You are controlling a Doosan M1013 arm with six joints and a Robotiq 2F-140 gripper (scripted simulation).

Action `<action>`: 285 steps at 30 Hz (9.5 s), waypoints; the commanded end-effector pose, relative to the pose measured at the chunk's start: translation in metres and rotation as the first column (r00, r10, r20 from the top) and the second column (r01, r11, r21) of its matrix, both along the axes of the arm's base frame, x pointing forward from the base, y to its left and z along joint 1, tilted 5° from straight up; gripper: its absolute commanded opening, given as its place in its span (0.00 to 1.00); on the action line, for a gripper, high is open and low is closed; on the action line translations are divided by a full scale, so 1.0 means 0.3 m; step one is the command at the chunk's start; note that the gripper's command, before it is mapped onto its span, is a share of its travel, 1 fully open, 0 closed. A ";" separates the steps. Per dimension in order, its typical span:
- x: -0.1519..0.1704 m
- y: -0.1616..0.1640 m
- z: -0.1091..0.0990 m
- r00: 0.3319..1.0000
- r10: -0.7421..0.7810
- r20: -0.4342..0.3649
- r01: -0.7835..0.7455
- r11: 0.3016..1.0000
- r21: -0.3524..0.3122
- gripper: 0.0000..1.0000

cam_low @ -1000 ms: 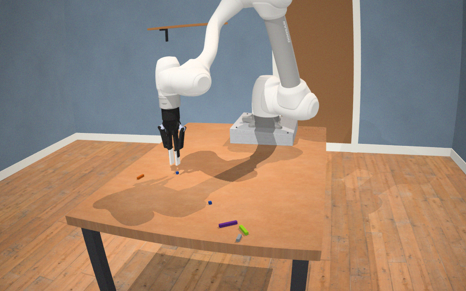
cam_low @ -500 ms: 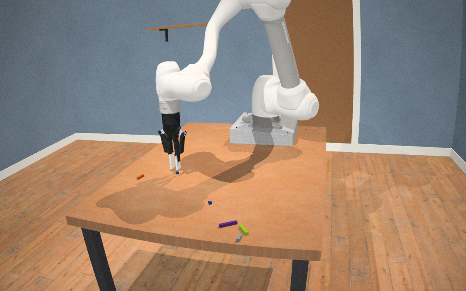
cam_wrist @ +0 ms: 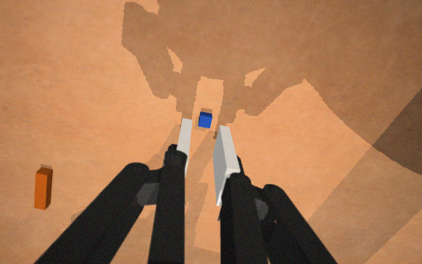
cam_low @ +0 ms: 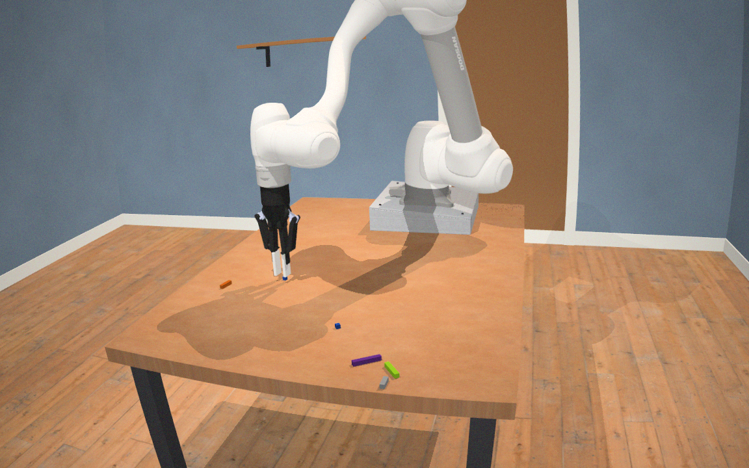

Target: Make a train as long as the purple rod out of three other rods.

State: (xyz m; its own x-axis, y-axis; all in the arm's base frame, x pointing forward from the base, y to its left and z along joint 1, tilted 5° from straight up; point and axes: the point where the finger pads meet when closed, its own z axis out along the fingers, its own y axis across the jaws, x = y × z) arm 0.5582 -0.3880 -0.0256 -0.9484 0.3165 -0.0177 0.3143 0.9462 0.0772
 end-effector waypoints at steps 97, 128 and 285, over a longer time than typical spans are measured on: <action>0.003 0.004 -0.059 1.000 0.000 0.000 0.000 1.000 0.000 0.23; 0.003 0.004 -0.059 1.000 0.000 0.000 0.000 1.000 0.000 0.12; 0.925 0.546 0.058 0.718 -0.694 -0.059 0.695 0.719 0.010 0.12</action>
State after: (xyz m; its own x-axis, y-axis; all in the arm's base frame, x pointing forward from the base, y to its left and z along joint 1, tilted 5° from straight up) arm 0.8357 -0.2243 -0.0084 -0.4613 0.8863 0.0410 0.8863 0.4581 0.0677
